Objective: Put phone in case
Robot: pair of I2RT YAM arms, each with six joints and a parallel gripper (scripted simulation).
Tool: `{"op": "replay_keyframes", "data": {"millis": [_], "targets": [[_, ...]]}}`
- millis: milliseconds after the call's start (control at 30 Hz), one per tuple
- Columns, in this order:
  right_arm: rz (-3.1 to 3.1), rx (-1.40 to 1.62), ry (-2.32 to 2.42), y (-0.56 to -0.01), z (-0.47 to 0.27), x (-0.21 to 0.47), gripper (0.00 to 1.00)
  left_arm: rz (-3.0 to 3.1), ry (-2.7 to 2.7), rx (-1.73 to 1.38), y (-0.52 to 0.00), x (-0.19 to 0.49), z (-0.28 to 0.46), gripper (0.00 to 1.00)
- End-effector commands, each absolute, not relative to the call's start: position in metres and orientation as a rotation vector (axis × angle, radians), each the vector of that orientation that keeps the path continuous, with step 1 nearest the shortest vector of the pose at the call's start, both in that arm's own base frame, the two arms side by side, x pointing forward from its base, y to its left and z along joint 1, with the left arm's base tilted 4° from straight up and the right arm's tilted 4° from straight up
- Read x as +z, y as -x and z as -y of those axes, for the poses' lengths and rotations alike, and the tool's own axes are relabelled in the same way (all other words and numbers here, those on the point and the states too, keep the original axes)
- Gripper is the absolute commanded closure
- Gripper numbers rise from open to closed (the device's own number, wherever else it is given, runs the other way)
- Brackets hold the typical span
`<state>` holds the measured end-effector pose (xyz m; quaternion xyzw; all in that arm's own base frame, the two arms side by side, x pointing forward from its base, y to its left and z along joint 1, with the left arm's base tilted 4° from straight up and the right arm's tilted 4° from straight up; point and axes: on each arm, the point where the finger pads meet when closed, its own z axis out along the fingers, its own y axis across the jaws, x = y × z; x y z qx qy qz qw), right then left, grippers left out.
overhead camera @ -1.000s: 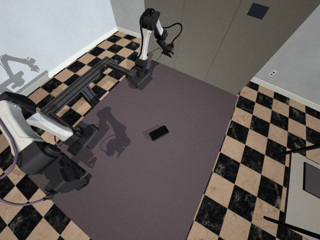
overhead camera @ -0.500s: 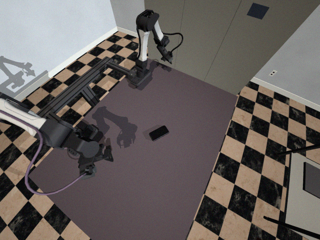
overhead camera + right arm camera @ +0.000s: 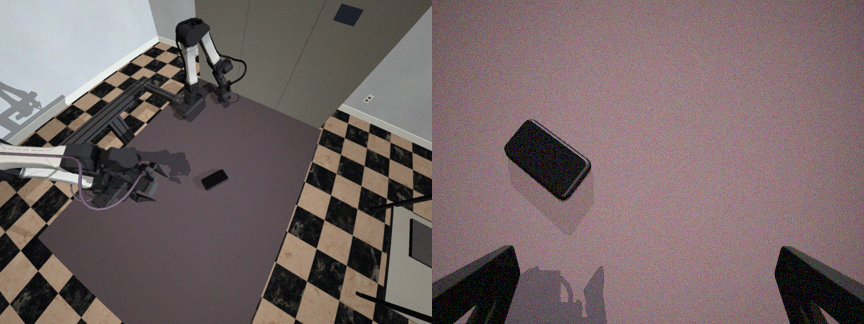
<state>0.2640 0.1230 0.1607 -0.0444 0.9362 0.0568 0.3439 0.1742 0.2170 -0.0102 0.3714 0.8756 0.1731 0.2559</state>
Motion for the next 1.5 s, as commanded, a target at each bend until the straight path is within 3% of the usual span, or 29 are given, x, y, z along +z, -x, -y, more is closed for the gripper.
{"op": "replay_keyframes", "data": {"millis": [0, 367, 1467], "targets": [[-2.262, 0.251, 0.461, -0.259, -0.167, 0.17, 0.0, -2.401, -1.082, 0.552, -0.189, -0.01, -0.205, 1.0], [-2.05, 0.342, 0.865, -0.214, -0.221, 0.171, 0.0, -2.382, -1.371, 0.451, -0.228, -0.037, -0.116, 1.0], [-2.061, 0.341, 0.874, -0.211, -0.222, 0.169, 0.0, -1.95, -2.4, 0.196, -0.34, -0.08, 0.131, 1.0]]}}
